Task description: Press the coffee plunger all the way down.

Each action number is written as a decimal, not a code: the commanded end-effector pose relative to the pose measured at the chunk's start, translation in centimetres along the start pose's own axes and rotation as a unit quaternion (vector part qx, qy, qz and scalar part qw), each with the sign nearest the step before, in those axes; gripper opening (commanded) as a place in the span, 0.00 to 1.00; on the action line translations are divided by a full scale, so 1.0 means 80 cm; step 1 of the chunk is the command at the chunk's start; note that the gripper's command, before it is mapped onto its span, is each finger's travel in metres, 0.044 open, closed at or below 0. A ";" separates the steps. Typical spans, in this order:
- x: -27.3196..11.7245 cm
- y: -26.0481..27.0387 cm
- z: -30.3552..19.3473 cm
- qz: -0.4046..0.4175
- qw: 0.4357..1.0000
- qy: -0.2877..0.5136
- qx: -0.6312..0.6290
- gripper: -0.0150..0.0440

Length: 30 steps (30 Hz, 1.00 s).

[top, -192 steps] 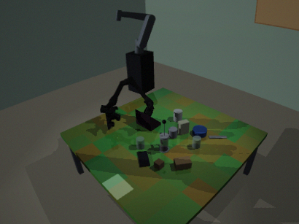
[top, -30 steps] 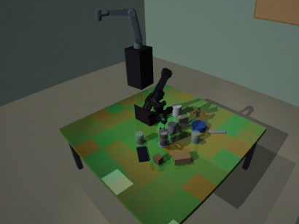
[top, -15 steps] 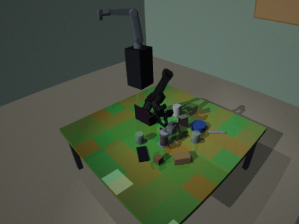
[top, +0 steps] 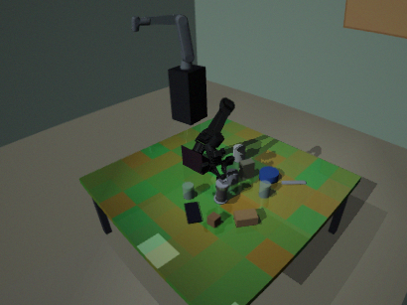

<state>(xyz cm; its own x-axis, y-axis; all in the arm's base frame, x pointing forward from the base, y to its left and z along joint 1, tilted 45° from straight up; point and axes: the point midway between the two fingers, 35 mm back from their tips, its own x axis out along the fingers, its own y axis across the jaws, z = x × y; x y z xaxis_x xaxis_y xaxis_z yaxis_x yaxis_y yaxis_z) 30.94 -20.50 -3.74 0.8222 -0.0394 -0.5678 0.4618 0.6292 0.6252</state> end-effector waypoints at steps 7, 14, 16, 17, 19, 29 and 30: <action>0.009 0.000 -0.019 0.001 1.000 0.027 0.011 0.45; 0.010 0.000 -0.017 0.002 1.000 0.027 0.011 0.45; 0.010 0.000 -0.017 0.002 1.000 0.027 0.011 0.45; 0.010 -0.001 -0.017 0.002 1.000 0.027 0.011 0.45; 0.011 -0.001 -0.017 0.002 1.000 0.027 0.011 0.45; 0.013 -0.001 -0.015 0.002 1.000 0.027 0.011 0.45; 0.013 -0.001 -0.015 0.002 1.000 0.027 0.011 0.45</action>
<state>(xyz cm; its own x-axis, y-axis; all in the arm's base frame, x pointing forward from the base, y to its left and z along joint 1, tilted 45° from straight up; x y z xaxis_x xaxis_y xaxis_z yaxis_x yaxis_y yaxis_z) 31.31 -20.08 -4.64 0.8106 -0.0111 -0.5855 0.4656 0.6185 0.6329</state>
